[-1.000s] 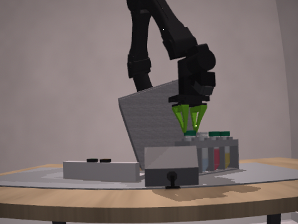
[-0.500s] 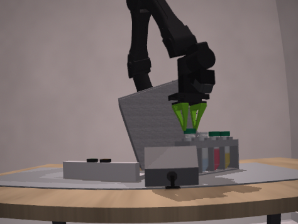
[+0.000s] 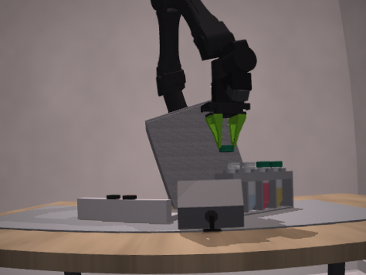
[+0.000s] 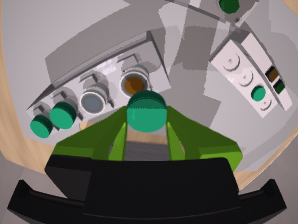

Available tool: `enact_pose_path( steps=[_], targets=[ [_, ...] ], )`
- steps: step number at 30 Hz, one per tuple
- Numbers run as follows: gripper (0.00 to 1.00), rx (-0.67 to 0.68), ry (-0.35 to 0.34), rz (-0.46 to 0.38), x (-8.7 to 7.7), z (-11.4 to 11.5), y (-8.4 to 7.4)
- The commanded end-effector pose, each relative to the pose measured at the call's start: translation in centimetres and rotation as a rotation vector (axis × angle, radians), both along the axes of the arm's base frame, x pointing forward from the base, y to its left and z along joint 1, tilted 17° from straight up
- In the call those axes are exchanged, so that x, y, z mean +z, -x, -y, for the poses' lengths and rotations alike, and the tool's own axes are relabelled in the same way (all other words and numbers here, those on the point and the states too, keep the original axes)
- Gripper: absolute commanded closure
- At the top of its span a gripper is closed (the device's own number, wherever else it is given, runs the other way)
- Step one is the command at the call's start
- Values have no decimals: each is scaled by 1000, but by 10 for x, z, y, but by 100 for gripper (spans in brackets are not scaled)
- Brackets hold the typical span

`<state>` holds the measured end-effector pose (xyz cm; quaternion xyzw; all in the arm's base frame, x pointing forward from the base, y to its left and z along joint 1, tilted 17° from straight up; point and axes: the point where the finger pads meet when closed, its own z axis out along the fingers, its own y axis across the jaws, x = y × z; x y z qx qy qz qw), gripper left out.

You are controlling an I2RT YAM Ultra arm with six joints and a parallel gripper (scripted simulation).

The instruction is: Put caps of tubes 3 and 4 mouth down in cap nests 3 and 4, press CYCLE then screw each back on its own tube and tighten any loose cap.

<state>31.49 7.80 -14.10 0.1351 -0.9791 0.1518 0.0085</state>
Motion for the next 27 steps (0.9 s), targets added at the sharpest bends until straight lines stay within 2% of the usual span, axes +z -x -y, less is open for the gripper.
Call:
enact_pose_path(
  steps=[1, 2, 4, 5, 7, 8, 10, 25, 27],
  targets=[
    [100, -260, -16, 106, 16, 21, -8],
    [100, -271, -17, 110, 16, 21, -8],
    [100, -426, -22, 158, 21, 38, -7],
    [100, -430, -22, 160, 21, 38, -7],
    [100, -568, -27, 202, 26, 54, -7],
    [100, -568, -27, 202, 28, 62, -7],
    [100, -568, -27, 202, 28, 62, -7],
    [100, -568, -23, 203, 65, 182, -2],
    [100, -568, -23, 203, 65, 182, -2]
  ],
)
